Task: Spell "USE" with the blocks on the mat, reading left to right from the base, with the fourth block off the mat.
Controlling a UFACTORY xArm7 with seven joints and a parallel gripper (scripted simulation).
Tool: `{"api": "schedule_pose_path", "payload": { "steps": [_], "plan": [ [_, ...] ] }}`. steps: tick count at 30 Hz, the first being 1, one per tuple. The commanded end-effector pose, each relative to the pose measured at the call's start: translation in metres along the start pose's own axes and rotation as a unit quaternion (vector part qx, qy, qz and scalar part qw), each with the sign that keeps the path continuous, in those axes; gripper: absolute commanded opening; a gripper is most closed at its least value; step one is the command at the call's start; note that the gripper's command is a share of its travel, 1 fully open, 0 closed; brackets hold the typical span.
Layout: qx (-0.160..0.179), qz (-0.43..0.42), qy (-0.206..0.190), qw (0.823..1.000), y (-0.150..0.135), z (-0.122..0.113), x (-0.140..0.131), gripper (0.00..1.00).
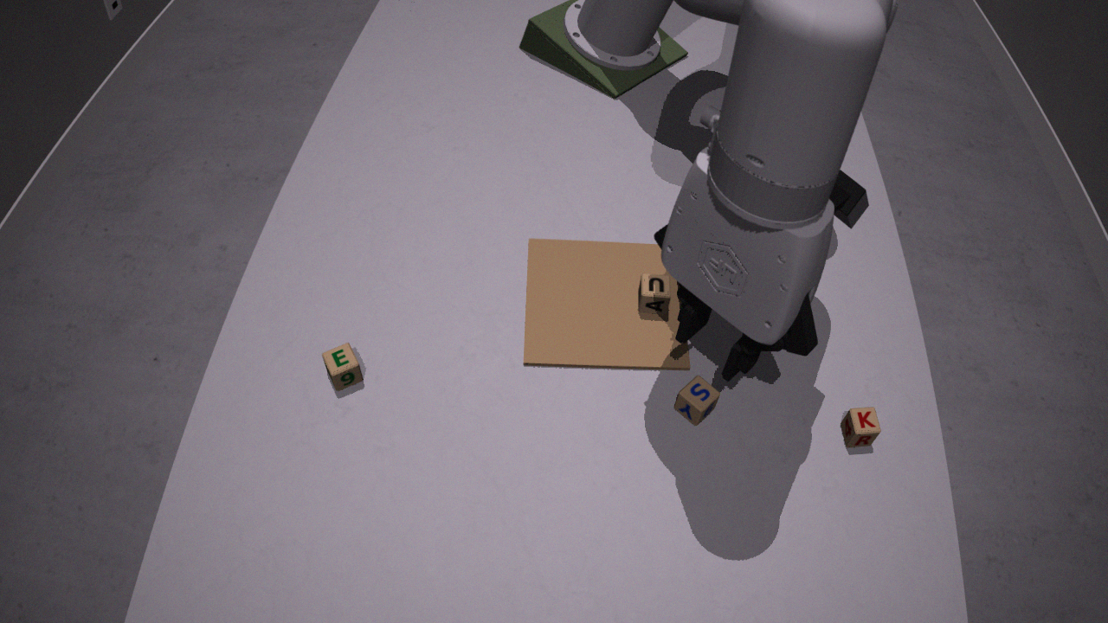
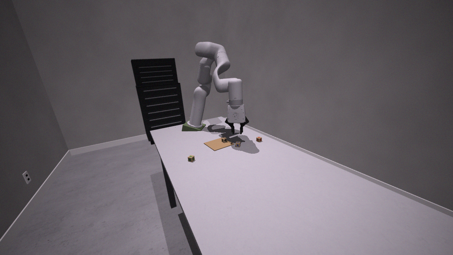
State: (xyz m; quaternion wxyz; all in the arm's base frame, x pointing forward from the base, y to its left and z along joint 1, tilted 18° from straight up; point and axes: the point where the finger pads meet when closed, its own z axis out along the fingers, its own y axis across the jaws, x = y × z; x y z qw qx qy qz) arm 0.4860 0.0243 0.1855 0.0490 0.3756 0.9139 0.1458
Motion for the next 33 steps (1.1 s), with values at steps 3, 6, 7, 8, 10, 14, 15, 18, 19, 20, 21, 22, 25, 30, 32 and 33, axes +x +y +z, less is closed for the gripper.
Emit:
{"api": "schedule_pose_path", "payload": {
  "steps": [3, 6, 7, 8, 10, 14, 15, 18, 19, 20, 21, 22, 25, 30, 32, 33],
  "plan": [
    [-0.002, 0.000, -0.001, 1.000, 0.001, -0.001, -0.001, 0.42],
    [-0.002, 0.000, -0.001, 1.000, 0.001, -0.001, -0.001, 0.42],
    [-0.002, 0.000, -0.001, 1.000, 0.001, -0.001, -0.001, 0.42],
    [-0.002, 0.000, -0.001, 1.000, 0.001, -0.001, -0.001, 0.42],
    [-0.002, 0.000, -0.001, 1.000, 0.001, -0.001, -0.001, 0.42],
    [-0.002, 0.000, -0.001, 1.000, 0.001, -0.001, -0.001, 0.42],
    [-0.002, 0.000, -0.001, 1.000, 0.001, -0.001, -0.001, 0.42],
    [-0.001, 0.000, -0.001, 1.000, 0.001, -0.001, -0.001, 0.42],
    [-0.001, 0.000, -0.001, 1.000, 0.001, -0.001, -0.001, 0.42],
    [-0.001, 0.000, -0.001, 1.000, 0.001, 0.000, -0.001, 0.42],
    [-0.001, 0.000, -0.001, 1.000, 0.001, 0.000, -0.001, 0.42],
    [-0.001, 0.000, -0.001, 1.000, 0.001, 0.001, -0.001, 0.42],
    [-0.001, 0.000, -0.001, 1.000, 0.001, 0.003, -0.001, 0.42],
    [-0.001, 0.000, -0.001, 1.000, 0.001, 0.006, -0.001, 0.42],
    [-0.001, 0.000, -0.001, 1.000, 0.001, 0.008, -0.001, 0.42],
    [-0.001, 0.000, -0.001, 1.000, 0.001, 0.009, -0.001, 0.42]
  ]
}}
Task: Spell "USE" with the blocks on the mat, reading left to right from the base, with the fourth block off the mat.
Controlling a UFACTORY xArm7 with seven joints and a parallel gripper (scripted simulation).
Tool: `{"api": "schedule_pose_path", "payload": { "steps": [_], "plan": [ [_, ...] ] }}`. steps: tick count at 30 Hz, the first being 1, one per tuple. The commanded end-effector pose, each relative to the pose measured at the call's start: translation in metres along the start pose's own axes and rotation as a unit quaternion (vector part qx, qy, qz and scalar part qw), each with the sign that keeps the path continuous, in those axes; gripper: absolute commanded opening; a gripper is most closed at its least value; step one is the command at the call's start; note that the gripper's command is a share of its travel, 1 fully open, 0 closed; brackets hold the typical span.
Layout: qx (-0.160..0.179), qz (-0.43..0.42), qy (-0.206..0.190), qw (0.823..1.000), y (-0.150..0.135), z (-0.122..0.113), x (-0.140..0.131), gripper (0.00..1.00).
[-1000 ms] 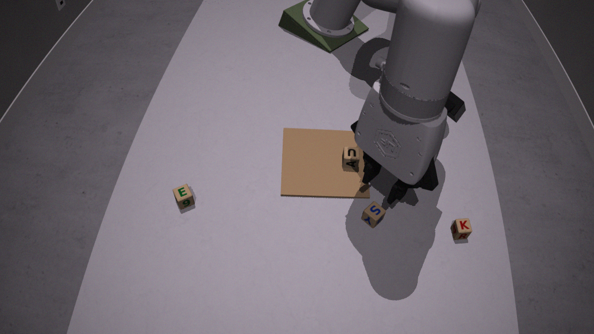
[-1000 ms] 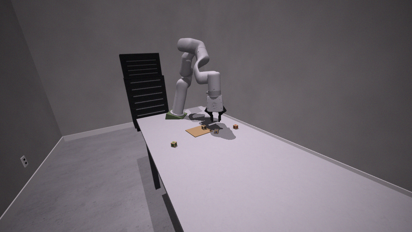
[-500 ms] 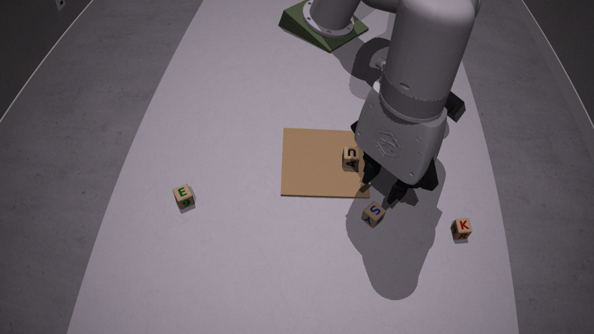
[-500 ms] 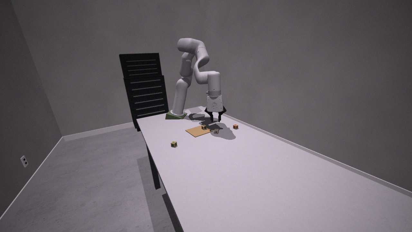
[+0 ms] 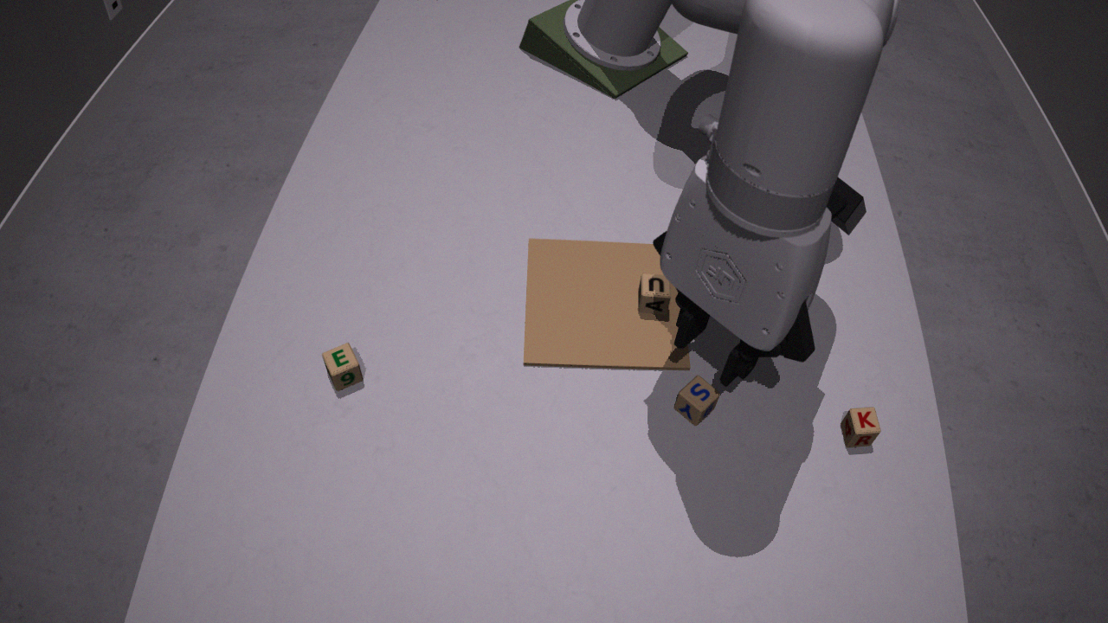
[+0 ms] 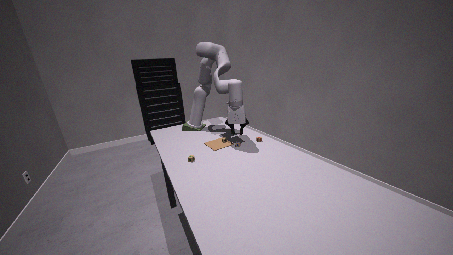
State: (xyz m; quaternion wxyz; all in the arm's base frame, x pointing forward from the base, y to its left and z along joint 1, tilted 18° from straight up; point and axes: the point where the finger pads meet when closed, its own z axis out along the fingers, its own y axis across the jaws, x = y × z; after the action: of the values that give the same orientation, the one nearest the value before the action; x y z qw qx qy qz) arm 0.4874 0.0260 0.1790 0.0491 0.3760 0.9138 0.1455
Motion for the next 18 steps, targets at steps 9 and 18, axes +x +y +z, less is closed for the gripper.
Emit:
{"api": "schedule_pose_path", "payload": {
  "steps": [9, 18],
  "plan": [
    [-0.001, 0.000, -0.001, 1.000, 0.001, 0.016, -0.001, 0.42],
    [-0.001, 0.000, -0.001, 1.000, 0.001, 0.026, -0.001, 0.42]
  ]
}}
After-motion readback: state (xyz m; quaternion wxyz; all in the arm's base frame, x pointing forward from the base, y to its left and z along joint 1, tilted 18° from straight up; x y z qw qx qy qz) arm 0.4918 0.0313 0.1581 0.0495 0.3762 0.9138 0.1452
